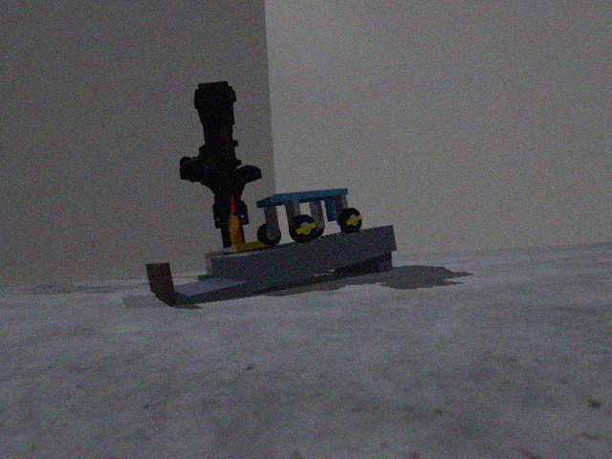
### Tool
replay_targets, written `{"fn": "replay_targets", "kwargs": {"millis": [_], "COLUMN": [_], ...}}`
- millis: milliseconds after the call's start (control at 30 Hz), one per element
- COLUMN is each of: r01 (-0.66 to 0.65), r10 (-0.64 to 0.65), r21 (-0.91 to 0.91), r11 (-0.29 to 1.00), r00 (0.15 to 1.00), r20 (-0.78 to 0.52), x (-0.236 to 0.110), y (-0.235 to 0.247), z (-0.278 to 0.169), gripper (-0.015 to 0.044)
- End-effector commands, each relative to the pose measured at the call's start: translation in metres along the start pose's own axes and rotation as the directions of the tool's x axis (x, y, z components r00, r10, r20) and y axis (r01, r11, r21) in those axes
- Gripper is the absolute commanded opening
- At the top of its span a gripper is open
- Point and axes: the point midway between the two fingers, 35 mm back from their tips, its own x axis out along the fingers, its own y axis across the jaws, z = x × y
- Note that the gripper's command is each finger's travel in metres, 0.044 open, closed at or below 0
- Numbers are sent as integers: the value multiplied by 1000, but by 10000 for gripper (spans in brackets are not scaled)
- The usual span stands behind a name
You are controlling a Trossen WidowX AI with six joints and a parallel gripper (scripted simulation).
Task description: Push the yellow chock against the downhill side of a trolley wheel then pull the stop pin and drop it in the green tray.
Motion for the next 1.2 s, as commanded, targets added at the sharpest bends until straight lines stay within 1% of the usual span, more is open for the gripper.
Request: {"fn": "replay_targets", "kwargs": {"millis": [0,200,467,700,1000,1167], "r01": [-23,-53,-97,-98,-109,-113], "r10": [21,44,73,73,76,80], "r21": [113,285,480,486,535,538], "r11": [993,957,872,869,838,836], "r00": [1000,998,995,995,994,993], "r20": [14,39,69,70,82,85], "x": [-1,-1,-2,-1,17,18], "y": [0,-1,-2,-2,-11,-11], "z": [-1,-2,-3,-3,16,18], "gripper": [0,0,0,0,0,0]}}
